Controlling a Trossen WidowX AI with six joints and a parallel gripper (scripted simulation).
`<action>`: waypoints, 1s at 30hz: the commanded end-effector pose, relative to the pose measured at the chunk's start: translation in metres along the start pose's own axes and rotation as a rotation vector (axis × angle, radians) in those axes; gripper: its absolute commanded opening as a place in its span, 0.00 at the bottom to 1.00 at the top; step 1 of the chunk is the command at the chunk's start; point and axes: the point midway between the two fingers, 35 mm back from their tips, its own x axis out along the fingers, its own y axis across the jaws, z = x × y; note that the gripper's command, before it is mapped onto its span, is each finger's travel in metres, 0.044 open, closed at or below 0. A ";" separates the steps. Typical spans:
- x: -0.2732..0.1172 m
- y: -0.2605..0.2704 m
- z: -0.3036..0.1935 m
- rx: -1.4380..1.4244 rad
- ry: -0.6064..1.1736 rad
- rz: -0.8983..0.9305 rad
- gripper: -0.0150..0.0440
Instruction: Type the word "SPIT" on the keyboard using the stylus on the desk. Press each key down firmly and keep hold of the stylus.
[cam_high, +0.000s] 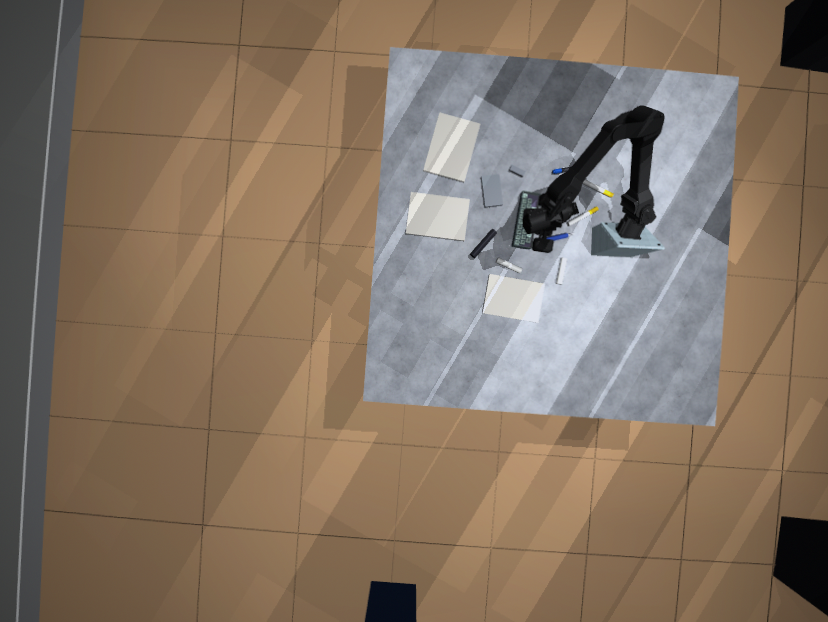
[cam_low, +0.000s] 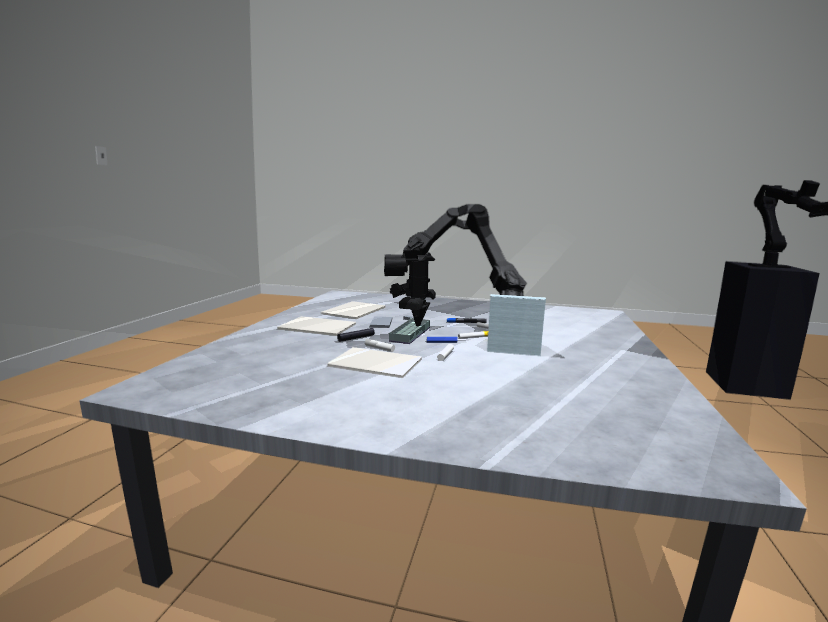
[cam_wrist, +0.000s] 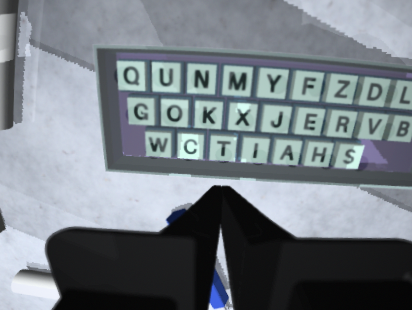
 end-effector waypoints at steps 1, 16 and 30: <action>-0.001 0.005 0.004 0.025 -0.005 0.002 0.25; -0.061 0.005 0.004 0.025 -0.005 0.005 0.25; -0.056 0.006 0.005 0.022 -0.009 0.004 0.34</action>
